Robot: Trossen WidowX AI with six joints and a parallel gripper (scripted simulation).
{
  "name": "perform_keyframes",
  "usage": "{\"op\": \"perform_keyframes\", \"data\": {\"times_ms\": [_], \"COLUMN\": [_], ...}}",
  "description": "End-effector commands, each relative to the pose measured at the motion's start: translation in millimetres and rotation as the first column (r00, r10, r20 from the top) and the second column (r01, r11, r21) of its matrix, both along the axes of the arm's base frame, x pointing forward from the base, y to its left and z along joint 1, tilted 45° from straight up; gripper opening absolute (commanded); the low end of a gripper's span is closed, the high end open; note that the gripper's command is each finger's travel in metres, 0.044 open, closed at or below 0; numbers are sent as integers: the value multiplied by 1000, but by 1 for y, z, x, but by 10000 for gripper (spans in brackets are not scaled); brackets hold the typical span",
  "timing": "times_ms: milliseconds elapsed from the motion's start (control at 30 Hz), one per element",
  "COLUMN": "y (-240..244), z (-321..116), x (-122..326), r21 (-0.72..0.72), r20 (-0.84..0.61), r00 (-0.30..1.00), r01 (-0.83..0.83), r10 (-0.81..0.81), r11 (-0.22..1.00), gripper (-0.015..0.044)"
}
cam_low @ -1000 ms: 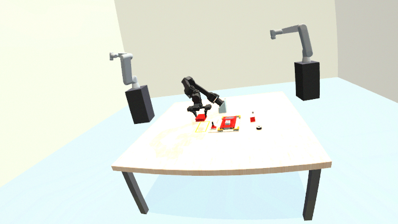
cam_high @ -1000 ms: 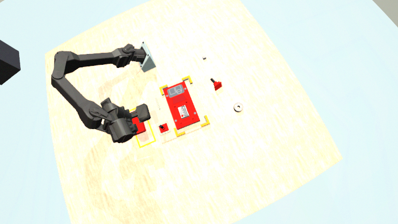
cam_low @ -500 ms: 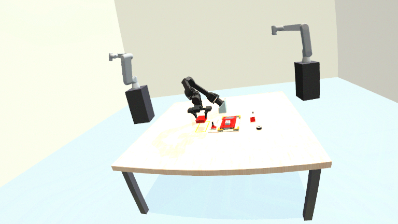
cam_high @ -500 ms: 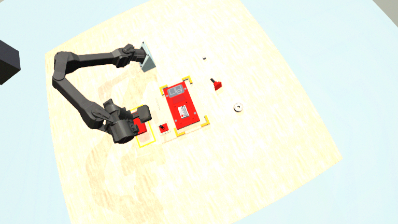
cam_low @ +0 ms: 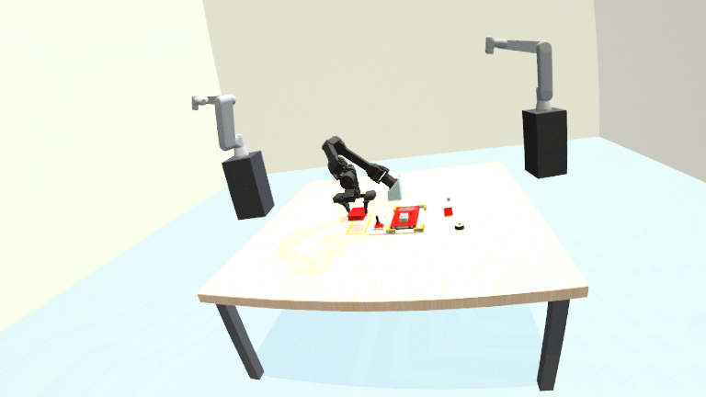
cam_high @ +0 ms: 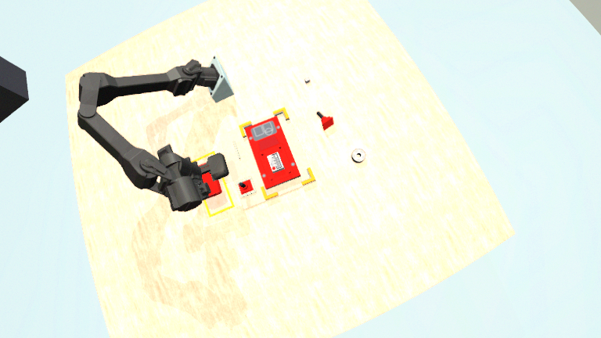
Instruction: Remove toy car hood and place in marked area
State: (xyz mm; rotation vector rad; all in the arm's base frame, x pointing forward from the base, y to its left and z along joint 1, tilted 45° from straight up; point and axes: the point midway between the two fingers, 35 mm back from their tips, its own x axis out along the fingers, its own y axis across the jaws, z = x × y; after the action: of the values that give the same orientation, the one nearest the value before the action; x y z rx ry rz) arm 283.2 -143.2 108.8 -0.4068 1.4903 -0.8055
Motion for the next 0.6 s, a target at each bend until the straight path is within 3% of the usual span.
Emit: {"op": "perform_keyframes", "data": {"times_ms": [0,567], "y": [-3,-13], "z": [-3,-13], "x": [-2,-6], "r21": [-4,-7], "r20": [-8,-8], "r00": [1000,1000], "r01": [-2,-1], "r10": [2,1], "r11": [1000,1000], "gripper": [0,0]}}
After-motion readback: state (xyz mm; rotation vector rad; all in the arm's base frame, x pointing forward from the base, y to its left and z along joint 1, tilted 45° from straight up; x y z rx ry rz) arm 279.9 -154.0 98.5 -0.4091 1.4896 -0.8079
